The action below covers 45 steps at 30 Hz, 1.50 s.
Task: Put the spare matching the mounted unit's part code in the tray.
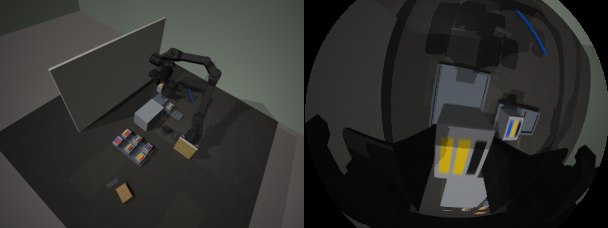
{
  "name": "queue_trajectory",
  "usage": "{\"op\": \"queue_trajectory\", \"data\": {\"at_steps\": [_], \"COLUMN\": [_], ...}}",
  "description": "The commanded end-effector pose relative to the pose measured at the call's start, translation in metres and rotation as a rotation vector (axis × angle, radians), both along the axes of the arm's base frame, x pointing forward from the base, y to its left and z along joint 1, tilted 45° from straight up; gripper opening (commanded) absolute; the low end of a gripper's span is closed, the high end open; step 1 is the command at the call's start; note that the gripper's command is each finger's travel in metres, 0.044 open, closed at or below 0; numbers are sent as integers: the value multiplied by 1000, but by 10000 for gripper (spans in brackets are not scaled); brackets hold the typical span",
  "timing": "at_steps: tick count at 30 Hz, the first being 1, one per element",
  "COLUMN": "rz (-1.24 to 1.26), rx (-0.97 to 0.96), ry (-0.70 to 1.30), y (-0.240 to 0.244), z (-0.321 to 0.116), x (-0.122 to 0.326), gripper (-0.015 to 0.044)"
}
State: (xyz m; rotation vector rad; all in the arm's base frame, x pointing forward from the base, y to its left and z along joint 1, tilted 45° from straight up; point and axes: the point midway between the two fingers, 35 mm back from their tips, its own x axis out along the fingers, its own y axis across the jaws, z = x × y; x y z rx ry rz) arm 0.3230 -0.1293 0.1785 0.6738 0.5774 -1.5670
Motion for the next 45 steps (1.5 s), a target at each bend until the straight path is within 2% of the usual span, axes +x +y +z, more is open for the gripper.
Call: {"op": "queue_trajectory", "data": {"at_steps": [1,45], "rz": [3,3], "rx": [-2,-1], "ry": [7,6], "y": [-3,-31], "z": [-4,-32], "x": [0,0], "gripper": [0,0]}}
